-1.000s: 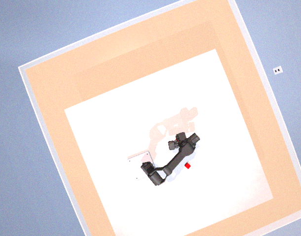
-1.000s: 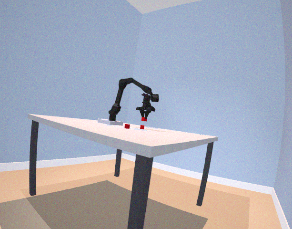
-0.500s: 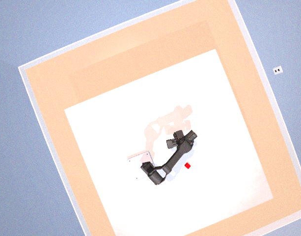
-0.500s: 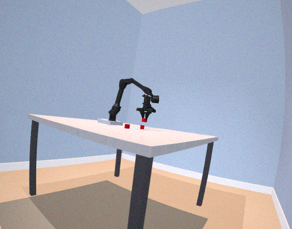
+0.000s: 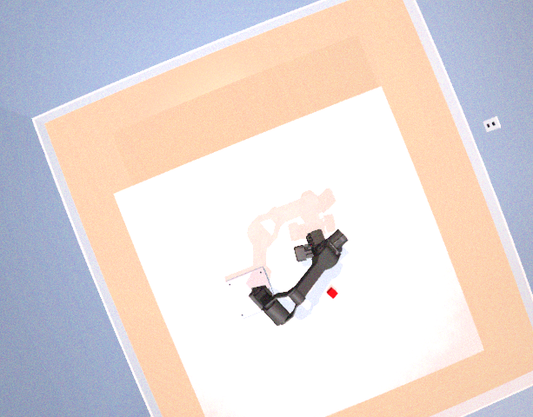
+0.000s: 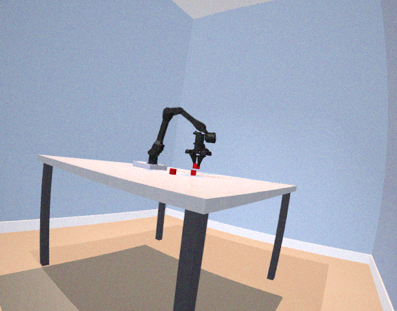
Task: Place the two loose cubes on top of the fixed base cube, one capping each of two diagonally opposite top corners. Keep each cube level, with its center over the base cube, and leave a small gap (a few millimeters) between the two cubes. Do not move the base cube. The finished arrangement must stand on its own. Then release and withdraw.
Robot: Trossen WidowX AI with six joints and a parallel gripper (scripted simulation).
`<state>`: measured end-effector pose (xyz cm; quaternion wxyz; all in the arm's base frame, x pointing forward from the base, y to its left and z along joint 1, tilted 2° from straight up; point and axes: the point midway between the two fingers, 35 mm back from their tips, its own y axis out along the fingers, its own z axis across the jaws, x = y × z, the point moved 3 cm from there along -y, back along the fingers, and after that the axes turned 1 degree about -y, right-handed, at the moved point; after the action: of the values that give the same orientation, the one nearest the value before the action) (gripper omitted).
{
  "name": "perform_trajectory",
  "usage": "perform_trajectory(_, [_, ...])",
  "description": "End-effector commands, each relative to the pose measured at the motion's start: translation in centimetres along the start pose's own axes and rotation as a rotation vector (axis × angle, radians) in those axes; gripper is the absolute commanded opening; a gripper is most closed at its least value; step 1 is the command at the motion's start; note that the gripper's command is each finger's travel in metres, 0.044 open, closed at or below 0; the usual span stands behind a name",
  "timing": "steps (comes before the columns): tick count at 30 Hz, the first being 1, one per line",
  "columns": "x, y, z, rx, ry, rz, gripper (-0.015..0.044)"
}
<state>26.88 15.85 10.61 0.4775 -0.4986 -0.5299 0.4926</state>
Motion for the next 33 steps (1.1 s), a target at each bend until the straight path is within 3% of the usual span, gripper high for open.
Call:
perform_trajectory(1, [-0.12, 0.82, 0.07, 0.004, -0.003, 0.008, 0.0105])
perform_trajectory(28, [-0.12, 0.97, 0.07, 0.004, -0.003, 0.008, 0.0105])
perform_trajectory(32, [-0.12, 0.97, 0.07, 0.004, -0.003, 0.008, 0.0205])
perform_trajectory(33, [-0.12, 0.97, 0.07, 0.004, -0.003, 0.008, 0.0205])
